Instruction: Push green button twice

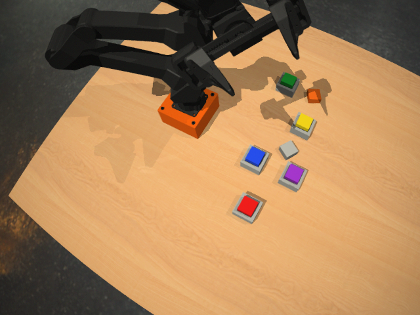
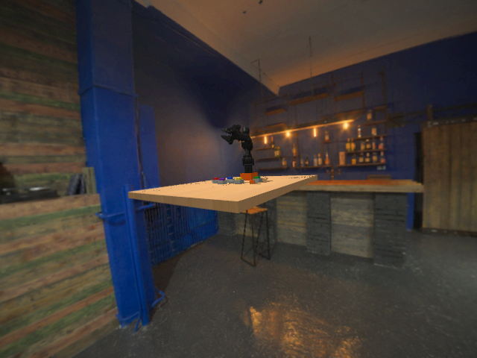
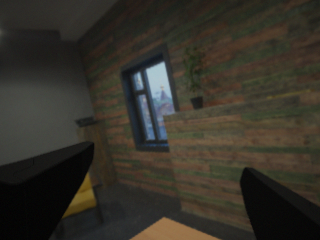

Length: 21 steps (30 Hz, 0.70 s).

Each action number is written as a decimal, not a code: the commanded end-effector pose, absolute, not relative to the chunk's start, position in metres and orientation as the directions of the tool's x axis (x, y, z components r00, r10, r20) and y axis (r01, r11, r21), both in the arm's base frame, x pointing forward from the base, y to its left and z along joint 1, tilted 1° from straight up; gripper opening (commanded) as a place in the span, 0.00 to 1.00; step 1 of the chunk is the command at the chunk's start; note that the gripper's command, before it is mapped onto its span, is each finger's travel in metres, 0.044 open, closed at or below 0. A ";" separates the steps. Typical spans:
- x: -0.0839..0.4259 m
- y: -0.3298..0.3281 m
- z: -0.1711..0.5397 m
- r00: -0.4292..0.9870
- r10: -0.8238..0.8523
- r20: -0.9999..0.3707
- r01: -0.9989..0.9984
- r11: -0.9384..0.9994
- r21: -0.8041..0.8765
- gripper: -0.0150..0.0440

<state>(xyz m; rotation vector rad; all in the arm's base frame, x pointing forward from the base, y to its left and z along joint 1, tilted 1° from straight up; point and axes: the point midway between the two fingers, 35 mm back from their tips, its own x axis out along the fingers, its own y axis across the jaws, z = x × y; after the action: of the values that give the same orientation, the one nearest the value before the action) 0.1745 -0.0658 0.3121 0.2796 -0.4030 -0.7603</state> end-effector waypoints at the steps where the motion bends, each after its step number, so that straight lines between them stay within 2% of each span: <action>1: 0.177 -0.063 0.313 0.663 -0.705 0.253 0.603 0.703 0.377 0.93; 4: 0.215 -0.029 0.319 0.784 -0.568 0.250 0.514 0.820 0.253 0.93; 7: 0.255 0.018 0.310 0.910 -0.380 0.165 0.363 0.924 0.123 0.93; 9: 0.266 0.034 0.303 0.942 -0.315 0.117 0.306 0.948 0.088 0.93; 15: 0.290 0.081 0.272 0.989 -0.127 -0.081 0.129 0.991 0.019 0.93; 21: 0.296 0.122 0.229 0.941 0.027 -0.337 -0.025 1.000 0.010 0.93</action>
<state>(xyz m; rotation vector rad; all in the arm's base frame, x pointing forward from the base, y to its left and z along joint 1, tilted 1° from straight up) 0.2836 0.0704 0.2789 0.0323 0.0333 -0.1604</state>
